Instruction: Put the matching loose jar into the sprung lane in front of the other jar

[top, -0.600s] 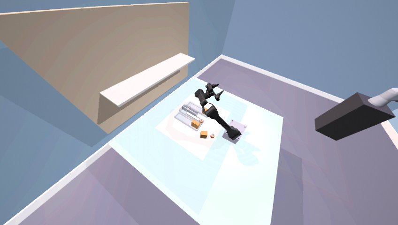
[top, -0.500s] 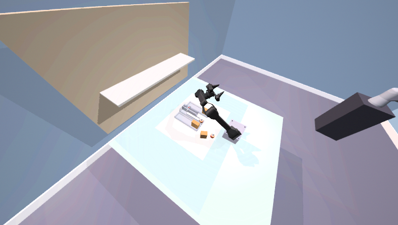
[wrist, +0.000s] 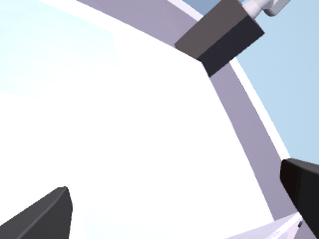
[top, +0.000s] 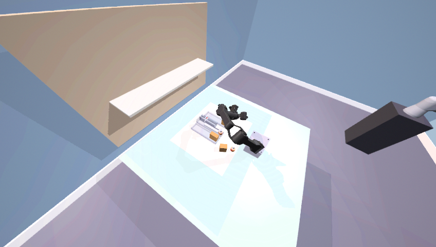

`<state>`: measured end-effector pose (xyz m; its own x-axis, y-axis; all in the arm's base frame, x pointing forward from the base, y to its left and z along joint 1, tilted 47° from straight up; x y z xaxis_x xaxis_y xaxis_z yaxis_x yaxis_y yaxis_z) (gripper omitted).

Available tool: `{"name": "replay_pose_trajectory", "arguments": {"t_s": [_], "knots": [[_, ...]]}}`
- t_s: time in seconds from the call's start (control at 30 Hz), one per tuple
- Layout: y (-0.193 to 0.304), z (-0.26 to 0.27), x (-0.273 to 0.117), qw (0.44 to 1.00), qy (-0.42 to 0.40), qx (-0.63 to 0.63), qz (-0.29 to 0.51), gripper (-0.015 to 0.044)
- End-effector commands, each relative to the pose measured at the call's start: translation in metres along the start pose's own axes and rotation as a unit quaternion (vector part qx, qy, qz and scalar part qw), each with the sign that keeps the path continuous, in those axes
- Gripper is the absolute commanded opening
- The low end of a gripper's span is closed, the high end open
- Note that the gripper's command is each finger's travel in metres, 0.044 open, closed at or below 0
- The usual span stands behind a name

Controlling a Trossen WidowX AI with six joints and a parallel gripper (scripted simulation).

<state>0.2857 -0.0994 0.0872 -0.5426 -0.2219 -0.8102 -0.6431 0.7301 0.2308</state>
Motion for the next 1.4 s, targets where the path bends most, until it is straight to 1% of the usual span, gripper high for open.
{"name": "replay_pose_trajectory", "arguments": {"t_s": [0.0, 0.07, 0.13, 0.3, 0.37, 0.43, 0.83, 1.07, 1.37], "knots": [[0.060, -0.012, -0.001, 0.956, -0.186, -0.223, 0.045, 0.0440], [0.078, -0.015, 0.001, 0.922, -0.249, -0.294, 0.042, 0.0440], [0.096, -0.018, 0.006, 0.877, -0.313, -0.364, 0.029, 0.0440], [0.136, -0.024, 0.017, 0.733, -0.457, -0.501, -0.048, 0.0440], [0.148, -0.025, 0.020, 0.679, -0.498, -0.532, -0.084, 0.0440], [0.157, -0.025, 0.018, 0.653, -0.518, -0.543, -0.103, 0.0440], [0.160, -0.023, 0.017, 0.649, -0.521, -0.545, -0.105, 0.0440], [0.172, -0.001, 0.029, 0.648, -0.521, -0.545, -0.106, 0.0440], [0.181, 0.014, 0.036, 0.648, -0.522, -0.545, -0.105, 0.0440]]}}
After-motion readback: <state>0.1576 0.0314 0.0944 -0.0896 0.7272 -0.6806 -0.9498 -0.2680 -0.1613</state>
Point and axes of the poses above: the point midway between the two fingers, 35 mm back from their tips, its own x axis out along the fingers, its own z axis across the jaws, y = z × x, the point moved 9 cm from there along -x, back along the fingers, and after that the axes turned 14 degrees about -x, right-handed, at the moved point
